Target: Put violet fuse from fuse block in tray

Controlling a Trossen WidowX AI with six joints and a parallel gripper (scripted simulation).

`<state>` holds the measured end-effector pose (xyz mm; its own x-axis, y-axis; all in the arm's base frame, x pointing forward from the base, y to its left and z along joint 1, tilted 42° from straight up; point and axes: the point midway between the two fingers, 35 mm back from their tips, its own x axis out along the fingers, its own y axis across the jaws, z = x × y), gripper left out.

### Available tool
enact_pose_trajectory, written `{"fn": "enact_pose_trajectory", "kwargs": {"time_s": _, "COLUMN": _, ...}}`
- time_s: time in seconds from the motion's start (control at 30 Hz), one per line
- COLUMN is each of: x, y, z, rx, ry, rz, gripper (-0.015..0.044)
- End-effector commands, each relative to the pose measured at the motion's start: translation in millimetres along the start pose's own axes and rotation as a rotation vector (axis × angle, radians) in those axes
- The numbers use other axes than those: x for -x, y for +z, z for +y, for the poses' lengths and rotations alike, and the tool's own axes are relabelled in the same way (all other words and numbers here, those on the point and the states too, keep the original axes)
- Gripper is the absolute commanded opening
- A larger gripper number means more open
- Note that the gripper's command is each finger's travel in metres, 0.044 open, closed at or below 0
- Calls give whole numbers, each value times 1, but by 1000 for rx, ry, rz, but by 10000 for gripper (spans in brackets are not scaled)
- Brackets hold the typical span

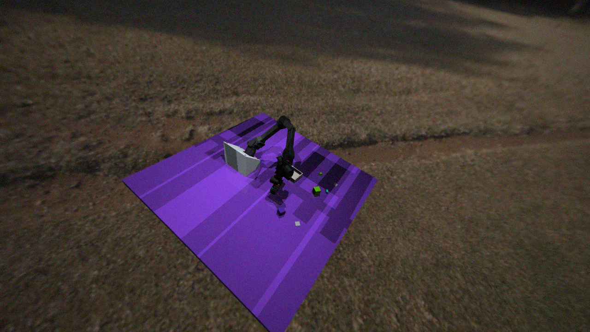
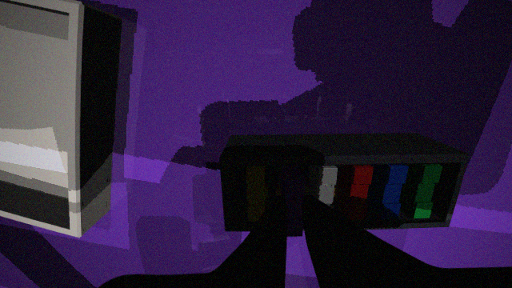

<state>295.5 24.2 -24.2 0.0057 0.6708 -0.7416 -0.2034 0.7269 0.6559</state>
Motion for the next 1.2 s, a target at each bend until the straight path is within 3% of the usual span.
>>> {"fn": "enact_pose_trajectory", "kwargs": {"time_s": 0.0, "x": 5, "y": 1, "z": 0, "rx": 4, "ry": -5, "rz": -6, "gripper": 0}}
{"fn": "enact_pose_trajectory", "kwargs": {"time_s": 1.17, "x": 22, "y": 1, "z": 0, "rx": 2, "ry": -4, "rz": -6, "gripper": 0}}
